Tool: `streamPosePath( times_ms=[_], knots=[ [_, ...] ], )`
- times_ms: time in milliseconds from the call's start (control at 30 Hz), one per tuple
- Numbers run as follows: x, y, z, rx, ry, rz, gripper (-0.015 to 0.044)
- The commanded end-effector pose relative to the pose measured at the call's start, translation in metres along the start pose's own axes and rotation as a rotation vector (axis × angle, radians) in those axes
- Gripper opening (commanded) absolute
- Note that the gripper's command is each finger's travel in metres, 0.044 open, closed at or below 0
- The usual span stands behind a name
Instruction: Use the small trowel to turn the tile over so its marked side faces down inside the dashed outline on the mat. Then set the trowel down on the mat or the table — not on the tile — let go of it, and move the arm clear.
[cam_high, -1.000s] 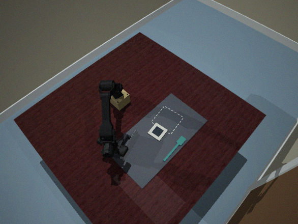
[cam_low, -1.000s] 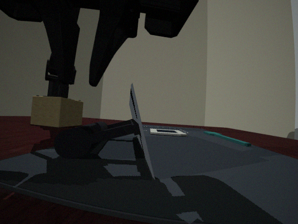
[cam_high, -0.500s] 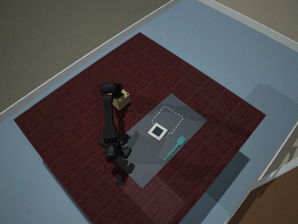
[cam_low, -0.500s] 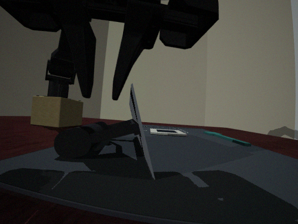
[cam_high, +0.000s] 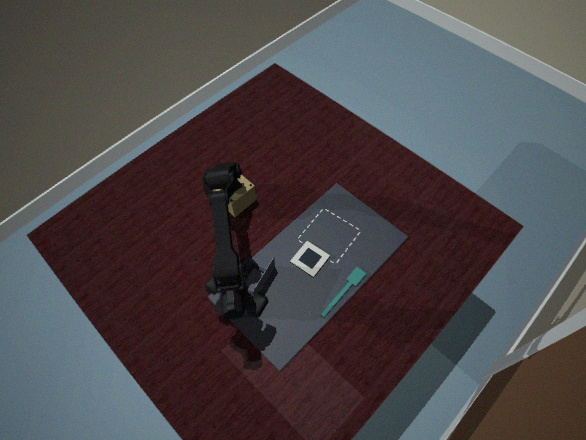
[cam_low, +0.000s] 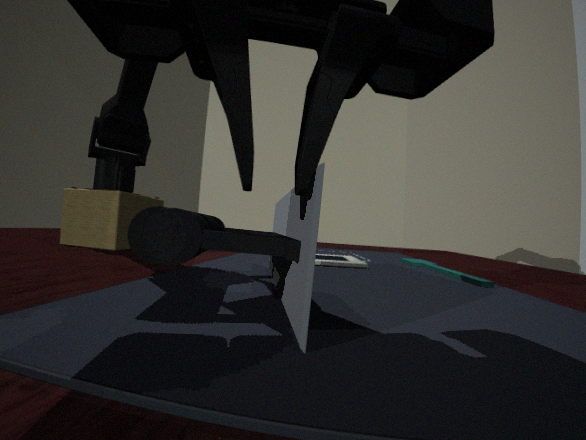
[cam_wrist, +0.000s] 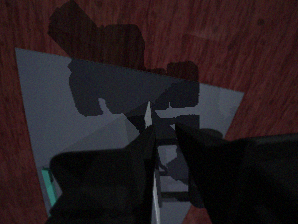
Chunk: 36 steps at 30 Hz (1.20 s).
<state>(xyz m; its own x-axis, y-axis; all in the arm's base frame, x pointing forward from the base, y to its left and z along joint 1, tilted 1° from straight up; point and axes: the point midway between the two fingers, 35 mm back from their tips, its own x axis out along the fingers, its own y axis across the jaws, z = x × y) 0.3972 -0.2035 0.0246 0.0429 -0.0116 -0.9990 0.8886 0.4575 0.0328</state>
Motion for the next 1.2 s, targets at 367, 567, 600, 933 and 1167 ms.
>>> streamPosePath(
  times_ms=[367, 567, 600, 933, 1167],
  knots=[
    [0.003, 0.038, -0.002, 0.002, 0.009, -0.001, 0.0100],
    [0.003, 0.054, -0.002, 0.002, 0.009, 0.001, 0.0100],
    [0.003, 0.057, -0.002, 0.002, 0.009, 0.001, 0.0100],
    [0.001, 0.052, -0.002, -0.005, 0.000, 0.004, 0.0014],
    [0.001, 0.052, -0.002, -0.005, 0.000, 0.004, 0.0000]
  ],
)
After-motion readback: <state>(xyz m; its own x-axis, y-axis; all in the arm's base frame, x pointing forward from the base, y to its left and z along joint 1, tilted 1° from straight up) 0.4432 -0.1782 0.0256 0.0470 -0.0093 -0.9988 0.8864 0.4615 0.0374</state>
